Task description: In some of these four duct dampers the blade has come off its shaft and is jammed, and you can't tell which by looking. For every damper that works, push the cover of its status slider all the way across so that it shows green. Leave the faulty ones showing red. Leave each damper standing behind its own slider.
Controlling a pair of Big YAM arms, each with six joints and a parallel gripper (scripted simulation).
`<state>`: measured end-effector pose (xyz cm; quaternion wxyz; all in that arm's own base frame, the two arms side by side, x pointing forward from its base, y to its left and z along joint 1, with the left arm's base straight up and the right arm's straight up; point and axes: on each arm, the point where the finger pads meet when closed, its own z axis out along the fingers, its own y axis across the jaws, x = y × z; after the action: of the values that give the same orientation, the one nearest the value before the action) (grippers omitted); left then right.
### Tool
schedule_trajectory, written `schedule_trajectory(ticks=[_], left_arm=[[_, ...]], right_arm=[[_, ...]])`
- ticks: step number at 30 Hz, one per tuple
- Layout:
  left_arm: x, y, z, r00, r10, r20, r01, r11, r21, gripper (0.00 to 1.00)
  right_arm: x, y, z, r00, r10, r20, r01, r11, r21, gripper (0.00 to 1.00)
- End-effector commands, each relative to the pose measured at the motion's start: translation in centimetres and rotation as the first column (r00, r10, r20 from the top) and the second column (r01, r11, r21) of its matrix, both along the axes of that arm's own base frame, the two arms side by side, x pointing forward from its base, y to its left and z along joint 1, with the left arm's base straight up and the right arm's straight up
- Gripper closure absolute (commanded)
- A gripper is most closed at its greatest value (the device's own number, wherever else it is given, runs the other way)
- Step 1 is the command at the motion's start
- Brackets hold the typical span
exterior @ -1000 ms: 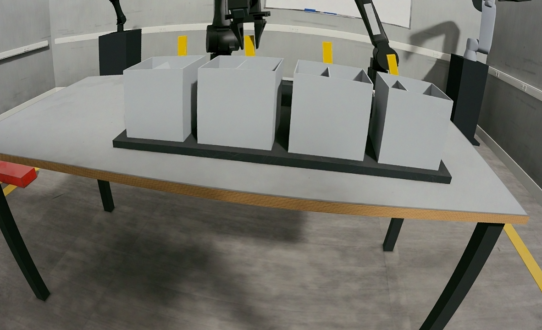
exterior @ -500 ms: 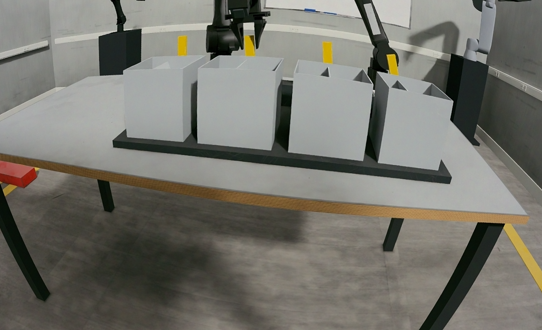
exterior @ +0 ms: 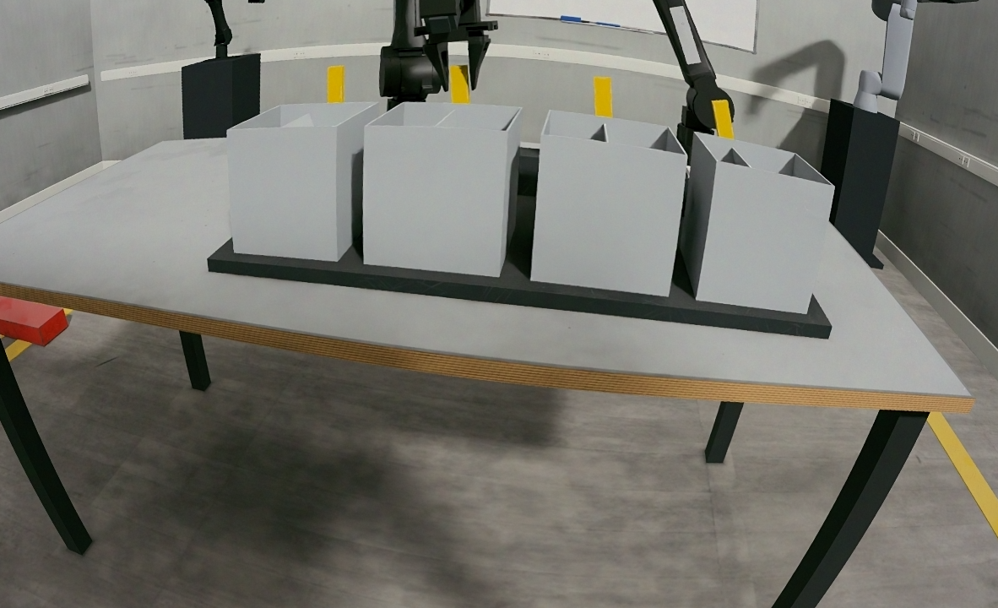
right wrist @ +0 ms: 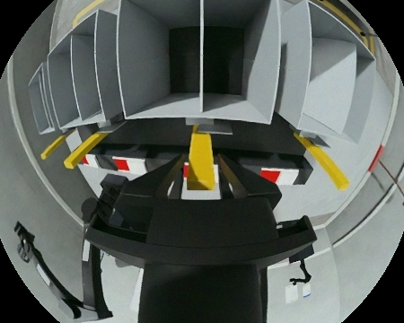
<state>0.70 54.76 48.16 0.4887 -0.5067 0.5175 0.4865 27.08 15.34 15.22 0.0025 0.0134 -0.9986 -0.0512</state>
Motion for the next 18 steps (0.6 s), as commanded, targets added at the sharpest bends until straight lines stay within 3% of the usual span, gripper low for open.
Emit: schedule_trajectory(ticks=[1,5,6,18], left_arm=[[-0.44,-0.28,1.89,1.000,0.009,0.009,-0.009,0.999,0.049,0.00],[-0.44,-0.28,1.89,1.000,0.009,0.009,-0.009,0.999,0.049,0.00],[-0.44,-0.28,1.89,1.000,0.009,0.009,-0.009,0.999,0.049,0.00],[-0.44,-0.28,1.89,1.000,0.009,0.009,-0.009,0.999,0.049,0.00]], right_arm=[[0.26,0.61,0.15,1.000,-0.005,0.015,0.005,1.000,0.009,0.64],[0.26,0.61,0.15,1.000,-0.005,0.015,0.005,1.000,0.009,0.64],[0.26,0.61,0.15,1.000,-0.005,0.015,0.005,1.000,0.009,0.83],[0.26,0.61,0.15,1.000,-0.005,0.015,0.005,1.000,0.009,0.83]])
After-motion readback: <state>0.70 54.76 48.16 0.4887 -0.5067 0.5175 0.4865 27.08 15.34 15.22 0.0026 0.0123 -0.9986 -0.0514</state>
